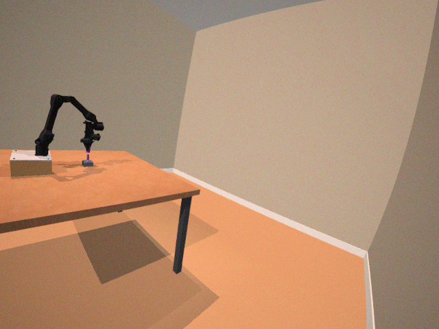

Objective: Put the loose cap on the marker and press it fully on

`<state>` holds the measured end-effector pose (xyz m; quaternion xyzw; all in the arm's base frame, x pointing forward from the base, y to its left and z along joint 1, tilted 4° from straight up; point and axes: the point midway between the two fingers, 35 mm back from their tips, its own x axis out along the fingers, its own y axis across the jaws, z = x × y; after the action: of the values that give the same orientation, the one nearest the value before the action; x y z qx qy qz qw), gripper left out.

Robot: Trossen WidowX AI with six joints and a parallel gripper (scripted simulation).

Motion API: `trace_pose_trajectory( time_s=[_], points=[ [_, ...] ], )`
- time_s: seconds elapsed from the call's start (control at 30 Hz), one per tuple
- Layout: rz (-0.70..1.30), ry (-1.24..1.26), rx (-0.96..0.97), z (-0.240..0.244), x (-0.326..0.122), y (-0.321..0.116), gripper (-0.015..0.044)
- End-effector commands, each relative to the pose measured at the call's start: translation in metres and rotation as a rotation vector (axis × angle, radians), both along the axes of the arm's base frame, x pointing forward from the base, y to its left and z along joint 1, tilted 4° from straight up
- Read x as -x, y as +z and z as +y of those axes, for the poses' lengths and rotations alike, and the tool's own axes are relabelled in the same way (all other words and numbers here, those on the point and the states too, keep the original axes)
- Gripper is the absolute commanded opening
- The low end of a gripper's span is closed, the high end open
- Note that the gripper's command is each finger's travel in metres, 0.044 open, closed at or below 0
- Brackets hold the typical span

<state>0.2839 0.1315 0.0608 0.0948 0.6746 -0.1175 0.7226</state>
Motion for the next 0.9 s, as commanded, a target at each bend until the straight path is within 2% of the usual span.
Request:
trace_pose_trajectory(
  time_s=[0.0, 0.87],
  points=[
    [0.000, -0.004, 0.006, -0.001, 0.000, -0.004, 0.0000],
    [0.000, -0.004, 0.006, -0.003, -0.003, -0.047, 0.0000]
  ],
)
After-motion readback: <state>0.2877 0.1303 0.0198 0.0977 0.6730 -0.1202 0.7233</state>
